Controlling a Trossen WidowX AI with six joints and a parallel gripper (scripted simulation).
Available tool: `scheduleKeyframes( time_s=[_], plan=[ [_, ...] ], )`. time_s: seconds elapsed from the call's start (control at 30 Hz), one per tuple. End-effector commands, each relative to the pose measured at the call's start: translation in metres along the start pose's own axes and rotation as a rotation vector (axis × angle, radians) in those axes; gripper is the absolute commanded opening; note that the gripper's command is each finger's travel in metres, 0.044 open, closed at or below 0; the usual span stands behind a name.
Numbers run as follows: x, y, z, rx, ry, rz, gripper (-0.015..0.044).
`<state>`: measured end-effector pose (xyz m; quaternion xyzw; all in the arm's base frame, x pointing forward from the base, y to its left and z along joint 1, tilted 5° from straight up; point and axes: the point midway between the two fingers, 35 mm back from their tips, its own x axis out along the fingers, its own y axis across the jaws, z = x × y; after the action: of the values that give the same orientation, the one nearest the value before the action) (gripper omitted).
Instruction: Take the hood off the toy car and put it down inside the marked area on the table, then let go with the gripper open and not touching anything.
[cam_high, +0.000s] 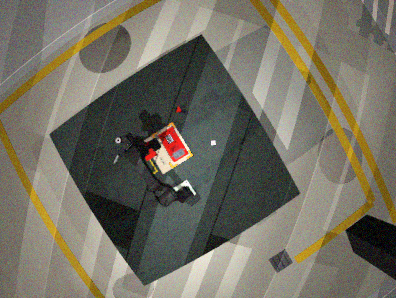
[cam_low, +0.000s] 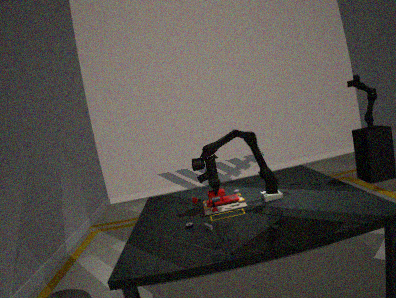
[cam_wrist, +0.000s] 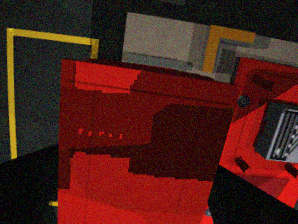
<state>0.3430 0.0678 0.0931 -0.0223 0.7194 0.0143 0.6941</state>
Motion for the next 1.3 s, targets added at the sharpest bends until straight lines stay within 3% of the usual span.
scheduleKeyframes(
  time_s=[0.0,0.4,1.27],
  plan=[
    [0.0,0.023,-0.01,0.001,0.009,0.004,0.0],
    [-0.001,0.086,-0.036,0.013,0.018,0.014,0.0],
    [0.018,0.088,-0.035,0.013,0.018,0.014,0.0]
  ],
)
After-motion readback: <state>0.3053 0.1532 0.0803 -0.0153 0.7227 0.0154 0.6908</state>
